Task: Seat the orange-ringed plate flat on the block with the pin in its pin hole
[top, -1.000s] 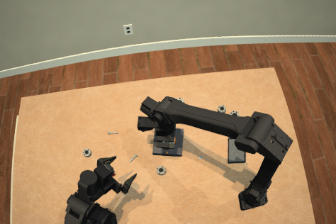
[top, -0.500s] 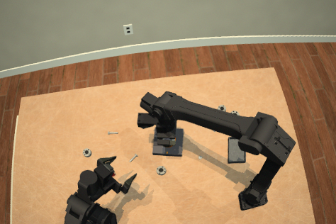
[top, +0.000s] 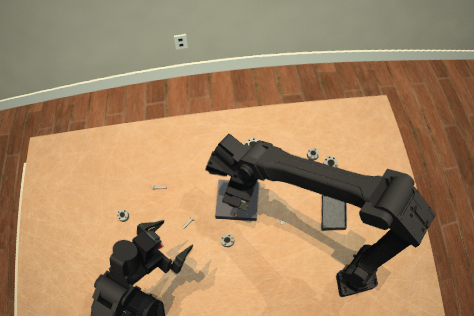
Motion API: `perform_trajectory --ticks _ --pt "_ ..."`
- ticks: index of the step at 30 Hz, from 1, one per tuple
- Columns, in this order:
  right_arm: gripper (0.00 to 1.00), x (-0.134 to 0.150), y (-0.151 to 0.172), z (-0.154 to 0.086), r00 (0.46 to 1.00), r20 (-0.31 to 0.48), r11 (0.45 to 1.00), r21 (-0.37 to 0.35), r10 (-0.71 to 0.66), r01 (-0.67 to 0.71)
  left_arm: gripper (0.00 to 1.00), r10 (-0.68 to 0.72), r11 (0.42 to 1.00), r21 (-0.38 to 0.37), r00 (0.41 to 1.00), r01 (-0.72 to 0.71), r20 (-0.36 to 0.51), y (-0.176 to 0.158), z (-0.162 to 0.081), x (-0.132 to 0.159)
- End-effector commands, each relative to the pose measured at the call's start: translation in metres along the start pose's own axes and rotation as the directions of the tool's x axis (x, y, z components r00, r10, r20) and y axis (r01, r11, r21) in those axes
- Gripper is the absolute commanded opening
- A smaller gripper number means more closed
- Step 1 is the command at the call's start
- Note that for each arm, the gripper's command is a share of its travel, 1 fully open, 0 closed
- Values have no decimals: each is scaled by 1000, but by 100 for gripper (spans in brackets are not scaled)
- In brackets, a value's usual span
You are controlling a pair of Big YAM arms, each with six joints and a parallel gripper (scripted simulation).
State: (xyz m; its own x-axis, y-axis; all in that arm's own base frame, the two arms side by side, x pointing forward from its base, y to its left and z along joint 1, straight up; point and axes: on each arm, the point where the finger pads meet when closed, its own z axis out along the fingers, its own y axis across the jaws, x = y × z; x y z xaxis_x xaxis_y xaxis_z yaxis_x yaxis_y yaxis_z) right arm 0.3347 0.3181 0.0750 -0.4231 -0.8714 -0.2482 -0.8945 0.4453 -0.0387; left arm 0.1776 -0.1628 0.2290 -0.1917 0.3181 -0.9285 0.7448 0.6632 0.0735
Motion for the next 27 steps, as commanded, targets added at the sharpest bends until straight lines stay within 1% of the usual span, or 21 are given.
perform_trajectory --ticks 1,5,9,10,12,13,14,15,17,27 --pt "100 -4 -6 -9 970 155 980 38 188 -196 100 18 1000 -6 999 -17 34 1 -8 -19" --pt "100 -6 1 -11 919 278 954 32 278 -298 100 18 1000 -6 999 -17 34 1 -8 -19" --pt "100 -4 2 -12 875 361 934 31 322 -356 100 18 1000 -6 999 -17 34 1 -8 -19" --pt "100 0 3 -4 877 353 932 33 327 -361 100 18 1000 -6 999 -17 34 1 -8 -19" --pt "100 0 3 -4 877 353 932 33 327 -361 100 18 1000 -6 999 -17 34 1 -8 -19" --pt "100 -12 -1 -12 866 382 931 34 323 -363 100 18 1000 -6 999 -17 34 1 -8 -19" --pt "100 0 3 -4 876 366 935 43 314 -352 100 18 1000 -6 999 -17 34 1 -8 -19" --pt "100 -11 -1 -12 870 389 936 46 304 -348 100 18 1000 -6 999 -17 34 1 -8 -19" --pt "100 -9 -1 -11 879 376 940 51 294 -337 100 18 1000 -6 999 -17 34 1 -8 -19" --pt "100 -8 -1 -11 879 376 940 51 295 -337 100 18 1000 -6 999 -17 34 1 -8 -19"
